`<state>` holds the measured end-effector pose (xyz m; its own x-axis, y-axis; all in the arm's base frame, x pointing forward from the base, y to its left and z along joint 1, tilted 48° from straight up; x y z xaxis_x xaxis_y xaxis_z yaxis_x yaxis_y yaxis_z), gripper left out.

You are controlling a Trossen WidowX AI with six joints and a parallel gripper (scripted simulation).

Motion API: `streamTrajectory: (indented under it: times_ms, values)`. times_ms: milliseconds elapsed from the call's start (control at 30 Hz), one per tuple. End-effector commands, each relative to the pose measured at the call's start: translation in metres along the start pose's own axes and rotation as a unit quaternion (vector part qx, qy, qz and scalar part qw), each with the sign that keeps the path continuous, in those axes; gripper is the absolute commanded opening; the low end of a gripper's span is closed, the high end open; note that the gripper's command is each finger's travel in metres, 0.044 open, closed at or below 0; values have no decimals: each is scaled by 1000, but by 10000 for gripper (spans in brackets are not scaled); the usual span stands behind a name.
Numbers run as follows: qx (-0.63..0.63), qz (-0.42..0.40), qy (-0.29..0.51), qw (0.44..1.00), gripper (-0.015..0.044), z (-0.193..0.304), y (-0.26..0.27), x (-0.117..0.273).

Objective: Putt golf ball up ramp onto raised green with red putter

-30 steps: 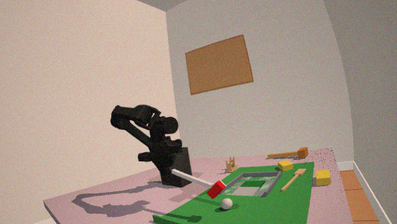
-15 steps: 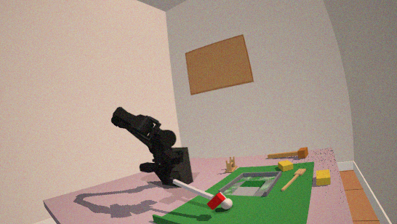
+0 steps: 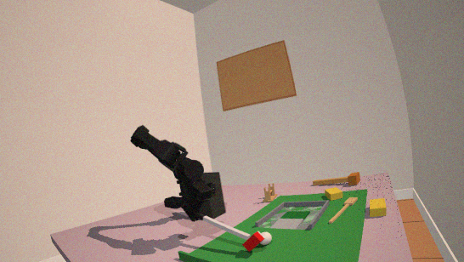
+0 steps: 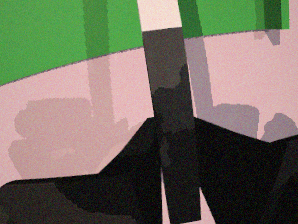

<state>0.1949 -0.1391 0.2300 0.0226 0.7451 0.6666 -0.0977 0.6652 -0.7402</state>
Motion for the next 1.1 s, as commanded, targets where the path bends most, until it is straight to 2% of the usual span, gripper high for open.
streamTrajectory:
  times_ms: [0,400,767,933,1067]
  values:
    - [2,-2,-4,1000,0,-1,1,-5]
    - [0,0,0,1000,0,0,-1,-5]
    - [1,0,-5,1000,0,5,-29,-7]
    - [-1,-1,1,1000,0,2,-18,-8]
    - [-1,-12,-1,1000,0,-15,29,-10]
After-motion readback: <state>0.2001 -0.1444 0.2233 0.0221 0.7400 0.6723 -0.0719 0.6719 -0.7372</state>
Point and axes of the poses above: the point midway between the two fingers, 35 mm back from their tips, its own x axis back along the fingers, its own y axis across the jaws, z = x × y, the point moved 8 cm from there along x, back along the fingers, and after that the axes turned 11 degrees about x, right-handed, at the moved point
